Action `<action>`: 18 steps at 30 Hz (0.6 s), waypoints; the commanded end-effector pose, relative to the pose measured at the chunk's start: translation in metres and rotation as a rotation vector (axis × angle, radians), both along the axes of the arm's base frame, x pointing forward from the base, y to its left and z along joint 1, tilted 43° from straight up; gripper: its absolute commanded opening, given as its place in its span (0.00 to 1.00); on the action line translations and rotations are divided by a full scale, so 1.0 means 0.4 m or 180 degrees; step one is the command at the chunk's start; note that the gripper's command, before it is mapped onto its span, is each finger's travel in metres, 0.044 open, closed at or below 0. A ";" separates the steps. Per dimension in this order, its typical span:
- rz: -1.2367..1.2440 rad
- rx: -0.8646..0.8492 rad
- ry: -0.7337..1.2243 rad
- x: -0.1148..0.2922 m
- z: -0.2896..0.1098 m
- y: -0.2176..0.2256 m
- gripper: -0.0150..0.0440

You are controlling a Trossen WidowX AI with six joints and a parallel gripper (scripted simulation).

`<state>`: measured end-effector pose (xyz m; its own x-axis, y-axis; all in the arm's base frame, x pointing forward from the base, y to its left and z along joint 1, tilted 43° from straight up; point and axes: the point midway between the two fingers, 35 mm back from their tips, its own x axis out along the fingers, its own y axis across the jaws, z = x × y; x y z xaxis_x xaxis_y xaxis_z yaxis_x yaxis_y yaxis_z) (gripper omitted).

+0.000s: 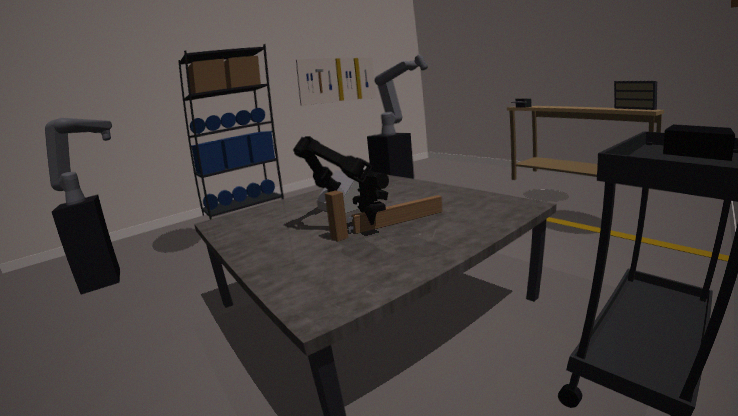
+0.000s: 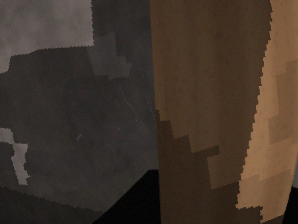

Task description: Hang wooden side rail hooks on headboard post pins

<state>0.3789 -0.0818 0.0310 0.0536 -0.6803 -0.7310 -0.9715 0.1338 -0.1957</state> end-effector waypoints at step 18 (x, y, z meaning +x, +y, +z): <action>0.0449 -0.0040 0.0457 -0.044 -0.003 0.001 0.25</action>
